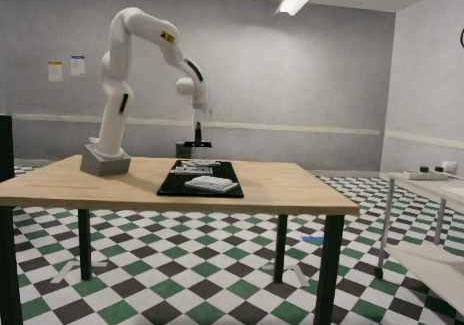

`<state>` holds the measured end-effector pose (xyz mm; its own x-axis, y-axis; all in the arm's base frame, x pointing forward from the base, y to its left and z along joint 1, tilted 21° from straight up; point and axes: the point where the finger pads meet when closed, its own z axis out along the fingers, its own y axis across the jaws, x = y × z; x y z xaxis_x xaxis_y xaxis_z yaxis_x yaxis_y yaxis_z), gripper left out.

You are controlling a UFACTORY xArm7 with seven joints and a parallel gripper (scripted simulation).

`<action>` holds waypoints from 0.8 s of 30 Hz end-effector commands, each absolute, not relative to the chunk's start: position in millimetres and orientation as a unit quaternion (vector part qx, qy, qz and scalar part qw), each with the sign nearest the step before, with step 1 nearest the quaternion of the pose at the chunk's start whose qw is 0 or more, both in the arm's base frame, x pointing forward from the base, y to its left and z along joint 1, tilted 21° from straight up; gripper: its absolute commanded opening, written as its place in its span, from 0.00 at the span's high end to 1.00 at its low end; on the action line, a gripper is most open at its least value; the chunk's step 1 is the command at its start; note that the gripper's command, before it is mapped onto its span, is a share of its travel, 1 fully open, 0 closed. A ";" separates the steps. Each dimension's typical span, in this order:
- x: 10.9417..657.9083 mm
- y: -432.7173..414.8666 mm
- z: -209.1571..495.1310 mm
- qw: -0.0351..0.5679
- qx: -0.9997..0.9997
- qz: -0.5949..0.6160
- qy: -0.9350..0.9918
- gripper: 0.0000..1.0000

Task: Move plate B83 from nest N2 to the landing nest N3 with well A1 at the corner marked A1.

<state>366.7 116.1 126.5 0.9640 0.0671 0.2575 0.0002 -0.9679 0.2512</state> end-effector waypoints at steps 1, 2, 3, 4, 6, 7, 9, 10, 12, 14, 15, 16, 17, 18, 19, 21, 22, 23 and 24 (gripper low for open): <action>363.0 91.9 135.1 0.124 0.983 0.138 0.016 1.00; 362.2 87.0 136.1 0.124 0.983 0.138 0.016 1.00; 361.4 82.2 137.1 0.124 0.983 0.138 0.016 1.00; 360.5 77.3 138.1 0.124 0.983 0.138 0.016 1.00; 358.8 67.6 140.1 0.124 0.983 0.138 0.016 1.00; 358.0 62.7 141.1 0.124 0.983 0.138 0.016 1.00; 356.3 53.0 143.1 0.124 0.983 0.138 0.016 1.00; 355.5 48.2 144.1 0.124 0.983 0.138 0.016 1.00; 354.2 40.7 145.7 0.124 0.983 0.138 0.016 1.00; 354.2 40.7 145.7 0.124 0.983 0.138 0.016 1.00; 354.2 40.7 145.7 0.124 0.983 0.138 0.016 1.00; 354.2 40.7 145.7 0.124 0.983 0.138 0.016 1.00; 354.2 40.7 145.7 0.124 0.983 0.138 0.016 1.00; 354.2 40.7 145.7 0.124 0.983 0.138 0.016 1.00; 354.2 40.7 145.7 0.124 0.983 0.138 0.016 1.00; 354.2 40.7 145.7 0.124 0.983 0.138 0.016 1.00; 354.2 40.7 145.7 0.124 0.983 0.138 0.016 1.00; 354.2 40.7 145.7 0.124 0.983 0.138 0.016 1.00; 354.3 40.7 145.7 0.124 0.983 0.138 0.016 1.00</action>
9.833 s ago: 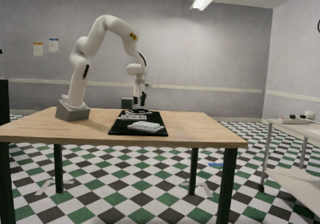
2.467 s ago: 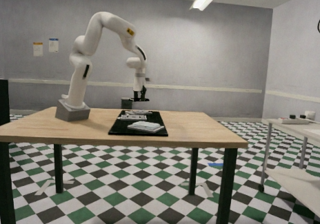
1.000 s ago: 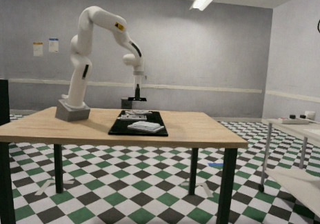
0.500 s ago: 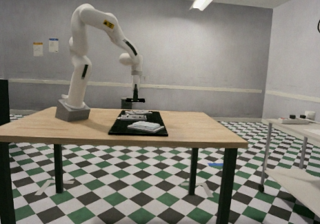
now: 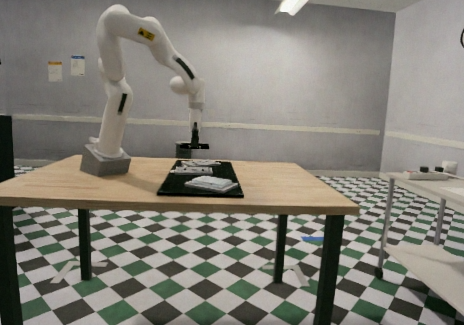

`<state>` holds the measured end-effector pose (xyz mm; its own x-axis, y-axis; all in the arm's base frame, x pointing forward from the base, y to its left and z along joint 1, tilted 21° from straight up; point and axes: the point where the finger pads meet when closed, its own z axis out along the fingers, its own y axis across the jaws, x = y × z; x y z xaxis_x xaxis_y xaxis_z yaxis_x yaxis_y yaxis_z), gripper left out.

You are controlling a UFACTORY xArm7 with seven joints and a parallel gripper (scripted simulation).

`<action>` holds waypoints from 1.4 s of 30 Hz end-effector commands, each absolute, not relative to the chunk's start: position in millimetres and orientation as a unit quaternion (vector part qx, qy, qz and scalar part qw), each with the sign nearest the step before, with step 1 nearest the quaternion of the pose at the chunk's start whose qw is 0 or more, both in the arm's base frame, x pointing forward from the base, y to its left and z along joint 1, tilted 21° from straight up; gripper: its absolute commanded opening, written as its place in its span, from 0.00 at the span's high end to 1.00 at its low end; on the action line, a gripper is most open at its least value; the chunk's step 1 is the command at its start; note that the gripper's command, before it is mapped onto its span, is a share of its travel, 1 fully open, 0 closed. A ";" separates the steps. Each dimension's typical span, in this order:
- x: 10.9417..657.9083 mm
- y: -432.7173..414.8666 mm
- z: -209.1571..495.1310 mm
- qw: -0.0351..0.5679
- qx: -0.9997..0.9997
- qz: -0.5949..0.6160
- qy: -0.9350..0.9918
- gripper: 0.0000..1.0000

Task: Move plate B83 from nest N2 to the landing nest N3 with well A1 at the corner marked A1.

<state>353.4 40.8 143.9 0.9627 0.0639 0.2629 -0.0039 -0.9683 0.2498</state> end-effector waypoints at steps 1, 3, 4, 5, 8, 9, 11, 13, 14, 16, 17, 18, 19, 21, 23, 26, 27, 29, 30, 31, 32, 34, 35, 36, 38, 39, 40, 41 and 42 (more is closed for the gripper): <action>354.2 40.7 145.7 0.124 0.983 0.138 0.016 1.00; 354.2 40.7 145.7 0.124 0.983 0.138 0.016 1.00; 354.2 40.7 145.7 0.124 0.983 0.138 0.016 1.00; 354.2 40.7 145.7 0.124 0.983 0.138 0.016 1.00; 354.2 40.7 145.7 0.124 0.983 0.138 0.016 1.00; 354.2 40.7 145.7 0.124 0.983 0.138 0.016 1.00; 354.2 40.7 145.7 0.124 0.983 0.137 0.016 1.00; 354.2 40.7 145.7 0.124 0.983 0.137 0.016 1.00; 354.2 40.7 145.7 0.124 0.983 0.137 0.016 1.00; 354.7 40.3 144.2 0.124 0.983 0.138 0.016 1.00; 355.1 39.9 142.6 0.124 0.983 0.137 0.016 1.00; 355.5 39.4 141.1 0.124 0.983 0.137 0.016 1.00; 356.0 39.0 139.5 0.124 0.983 0.137 0.016 1.00; 356.9 38.2 136.4 0.124 0.983 0.137 0.016 1.00; 357.3 37.8 134.9 0.124 0.983 0.137 0.016 1.00; 358.3 37.0 131.7 0.124 0.983 0.137 0.016 1.00; 358.7 36.6 130.2 0.124 0.983 0.137 0.016 1.00; 359.6 35.8 127.1 0.124 0.983 0.137 0.016 1.00; 360.0 35.4 125.5 0.124 0.983 0.137 0.016 1.00; 360.5 35.0 124.0 0.124 0.983 0.137 0.016 1.00; 360.9 34.6 122.4 0.124 0.983 0.137 0.016 1.00; 361.9 33.8 119.3 0.124 0.983 0.137 0.016 1.00; 362.3 33.4 117.7 0.124 0.983 0.137 0.016 1.00; 362.8 33.0 116.1 0.124 0.983 0.137 0.016 1.00; 363.7 32.2 113.0 0.124 0.983 0.137 0.016 1.00; 364.2 31.8 111.4 0.124 0.983 0.137 0.016 1.00; 364.2 31.8 111.4 0.124 0.983 0.137 0.016 1.00; 364.2 31.8 111.4 0.124 0.983 0.137 0.016 1.00; 364.6 31.4 109.9 0.124 0.983 0.137 0.016 1.00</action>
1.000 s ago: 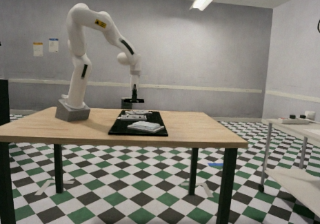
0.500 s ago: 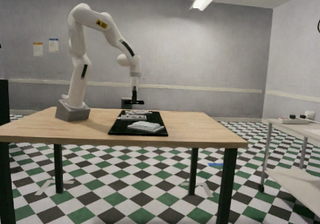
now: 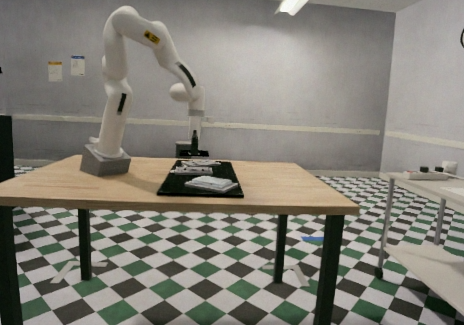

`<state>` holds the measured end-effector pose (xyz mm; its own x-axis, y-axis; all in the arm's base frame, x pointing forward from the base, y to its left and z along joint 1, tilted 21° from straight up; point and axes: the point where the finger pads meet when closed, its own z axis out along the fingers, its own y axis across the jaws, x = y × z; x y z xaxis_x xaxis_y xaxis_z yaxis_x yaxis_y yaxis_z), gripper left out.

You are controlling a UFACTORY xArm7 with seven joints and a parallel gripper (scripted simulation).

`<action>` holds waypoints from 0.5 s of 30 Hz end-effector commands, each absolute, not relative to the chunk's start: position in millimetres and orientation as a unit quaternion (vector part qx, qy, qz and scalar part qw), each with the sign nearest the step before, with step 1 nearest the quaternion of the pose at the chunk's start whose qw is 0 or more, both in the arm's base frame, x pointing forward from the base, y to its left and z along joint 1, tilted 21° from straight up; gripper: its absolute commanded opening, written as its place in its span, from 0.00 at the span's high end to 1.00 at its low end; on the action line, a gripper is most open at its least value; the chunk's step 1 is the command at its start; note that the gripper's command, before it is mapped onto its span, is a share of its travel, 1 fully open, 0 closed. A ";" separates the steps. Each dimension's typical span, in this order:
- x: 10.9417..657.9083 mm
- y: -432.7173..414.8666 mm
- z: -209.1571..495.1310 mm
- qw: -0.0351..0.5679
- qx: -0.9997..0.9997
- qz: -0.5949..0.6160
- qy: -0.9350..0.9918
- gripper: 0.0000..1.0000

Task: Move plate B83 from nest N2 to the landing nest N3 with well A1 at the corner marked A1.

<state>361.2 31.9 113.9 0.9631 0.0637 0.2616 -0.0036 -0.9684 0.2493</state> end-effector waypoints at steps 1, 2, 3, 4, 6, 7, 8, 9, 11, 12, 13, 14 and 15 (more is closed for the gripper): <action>365.0 31.0 108.4 0.124 0.983 0.137 0.016 1.00; 365.5 30.6 106.8 0.124 0.983 0.137 0.016 1.00; 365.9 30.2 105.3 0.124 0.983 0.137 0.016 1.00; 366.4 29.8 103.6 0.124 0.983 0.137 0.016 1.00; 367.3 29.0 100.5 0.124 0.983 0.137 0.016 1.00; 367.8 28.6 98.9 0.124 0.983 0.137 0.016 1.00; 368.2 28.2 97.4 0.124 0.983 0.137 0.016 1.00; 368.7 27.8 95.8 0.124 0.983 0.137 0.016 1.00; 369.6 27.0 92.7 0.124 0.983 0.137 0.016 1.00; 370.0 26.6 91.2 0.124 0.983 0.137 0.016 1.00; 370.5 26.2 89.6 0.124 0.983 0.137 0.016 1.00; 370.9 25.8 88.0 0.124 0.983 0.137 0.016 1.00; 370.9 25.8 88.0 0.124 0.983 0.137 0.016 1.00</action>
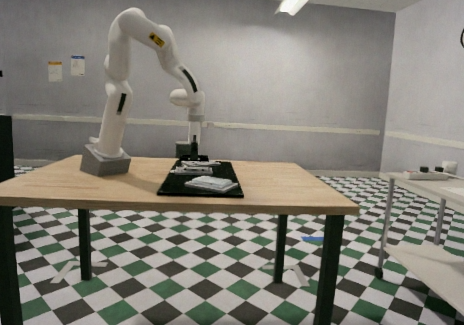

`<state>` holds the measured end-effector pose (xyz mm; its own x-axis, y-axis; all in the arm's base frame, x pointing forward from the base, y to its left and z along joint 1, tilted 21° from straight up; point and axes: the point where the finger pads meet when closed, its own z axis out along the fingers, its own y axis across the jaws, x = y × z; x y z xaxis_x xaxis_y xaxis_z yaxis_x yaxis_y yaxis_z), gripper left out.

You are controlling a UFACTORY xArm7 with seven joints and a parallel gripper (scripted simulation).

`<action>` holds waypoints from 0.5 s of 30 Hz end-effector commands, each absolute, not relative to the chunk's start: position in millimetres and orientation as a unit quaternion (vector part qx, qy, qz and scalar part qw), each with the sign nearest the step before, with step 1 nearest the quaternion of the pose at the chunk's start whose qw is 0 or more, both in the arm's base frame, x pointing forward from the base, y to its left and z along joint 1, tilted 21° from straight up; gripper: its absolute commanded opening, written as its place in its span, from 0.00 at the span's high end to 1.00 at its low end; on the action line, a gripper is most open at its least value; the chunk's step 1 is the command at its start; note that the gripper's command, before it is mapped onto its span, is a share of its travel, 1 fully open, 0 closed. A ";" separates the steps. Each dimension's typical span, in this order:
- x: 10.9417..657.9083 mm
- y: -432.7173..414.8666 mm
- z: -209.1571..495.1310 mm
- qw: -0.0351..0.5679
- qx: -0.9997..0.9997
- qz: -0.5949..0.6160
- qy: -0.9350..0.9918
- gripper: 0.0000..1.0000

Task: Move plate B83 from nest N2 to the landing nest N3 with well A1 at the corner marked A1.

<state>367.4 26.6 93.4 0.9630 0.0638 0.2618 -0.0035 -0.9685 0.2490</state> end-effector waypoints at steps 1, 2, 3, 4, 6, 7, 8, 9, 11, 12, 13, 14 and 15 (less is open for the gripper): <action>370.9 25.8 88.0 0.124 0.983 0.137 0.016 1.00; 371.4 25.4 86.5 0.124 0.983 0.137 0.016 1.00; 371.8 25.0 84.9 0.124 0.983 0.137 0.016 1.00; 372.3 24.6 83.4 0.124 0.983 0.137 0.016 1.00; 373.2 23.8 80.2 0.124 0.983 0.137 0.016 1.00; 373.6 23.4 78.7 0.124 0.983 0.137 0.016 1.00; 374.1 23.0 77.1 0.124 0.983 0.137 0.016 1.00; 374.5 22.6 75.6 0.124 0.983 0.137 0.016 1.00; 375.4 21.8 72.5 0.124 0.983 0.137 0.016 1.00; 375.9 21.4 70.9 0.124 0.983 0.137 0.016 1.00; 376.3 21.0 69.3 0.124 0.983 0.137 0.016 1.00; 376.8 20.6 67.8 0.124 0.983 0.137 0.016 1.00; 377.2 20.2 66.2 0.124 0.983 0.137 0.016 1.00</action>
